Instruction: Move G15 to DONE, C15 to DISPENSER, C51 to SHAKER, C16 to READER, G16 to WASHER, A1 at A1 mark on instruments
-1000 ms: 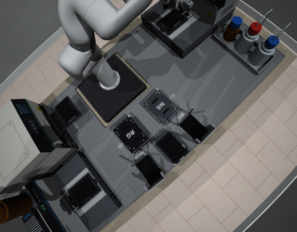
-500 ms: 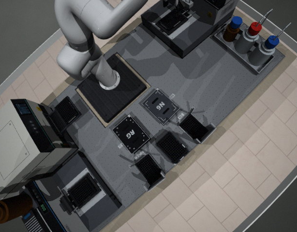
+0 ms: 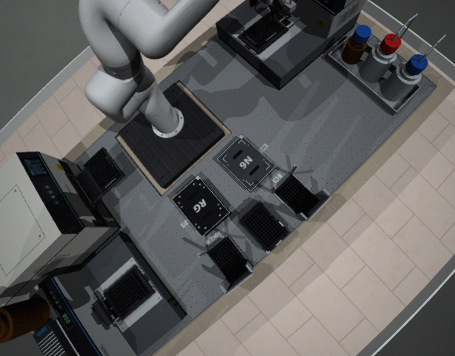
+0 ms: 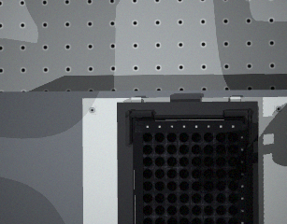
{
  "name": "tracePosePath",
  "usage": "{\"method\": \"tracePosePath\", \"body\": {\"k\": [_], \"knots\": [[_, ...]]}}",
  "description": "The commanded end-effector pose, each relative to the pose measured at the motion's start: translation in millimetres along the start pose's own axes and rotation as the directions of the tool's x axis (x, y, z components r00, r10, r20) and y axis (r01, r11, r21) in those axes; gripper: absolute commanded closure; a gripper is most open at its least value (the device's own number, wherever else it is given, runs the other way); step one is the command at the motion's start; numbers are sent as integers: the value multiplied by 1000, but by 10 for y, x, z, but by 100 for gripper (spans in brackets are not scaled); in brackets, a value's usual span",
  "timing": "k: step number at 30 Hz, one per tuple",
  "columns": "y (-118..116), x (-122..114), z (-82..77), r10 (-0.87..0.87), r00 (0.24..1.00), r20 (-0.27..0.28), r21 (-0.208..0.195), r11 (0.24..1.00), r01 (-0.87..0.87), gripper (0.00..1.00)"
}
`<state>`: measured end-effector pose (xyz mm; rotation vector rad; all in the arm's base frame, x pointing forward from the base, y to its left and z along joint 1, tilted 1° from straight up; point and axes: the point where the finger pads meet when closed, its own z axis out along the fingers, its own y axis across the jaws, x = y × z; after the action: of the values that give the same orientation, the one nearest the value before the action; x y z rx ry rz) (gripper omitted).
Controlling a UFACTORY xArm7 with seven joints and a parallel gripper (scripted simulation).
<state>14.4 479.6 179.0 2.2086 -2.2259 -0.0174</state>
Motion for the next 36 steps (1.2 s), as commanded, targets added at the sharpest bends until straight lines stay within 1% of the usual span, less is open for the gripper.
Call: {"method": "tracePosePath", "body": {"k": [1, 15, 25, 31, 33, 36], "knots": [[2, -12, -73, 0, 1000, 4, 0, 1000, 0, 0], [2, -12, -229, 0, 1000, 4, 0, 1000, 0, 0], [2, -12, -229, 0, 1000, 4, 0, 1000, 0, 0], [-8, 186, -230, 238, 971, 4, -1, 971, -238, 0], [-10, 223, -230, 239, 971, 4, -1, 971, -239, 0], [-15, 323, -230, 354, 935, 4, -2, 935, -354, 0]]}}
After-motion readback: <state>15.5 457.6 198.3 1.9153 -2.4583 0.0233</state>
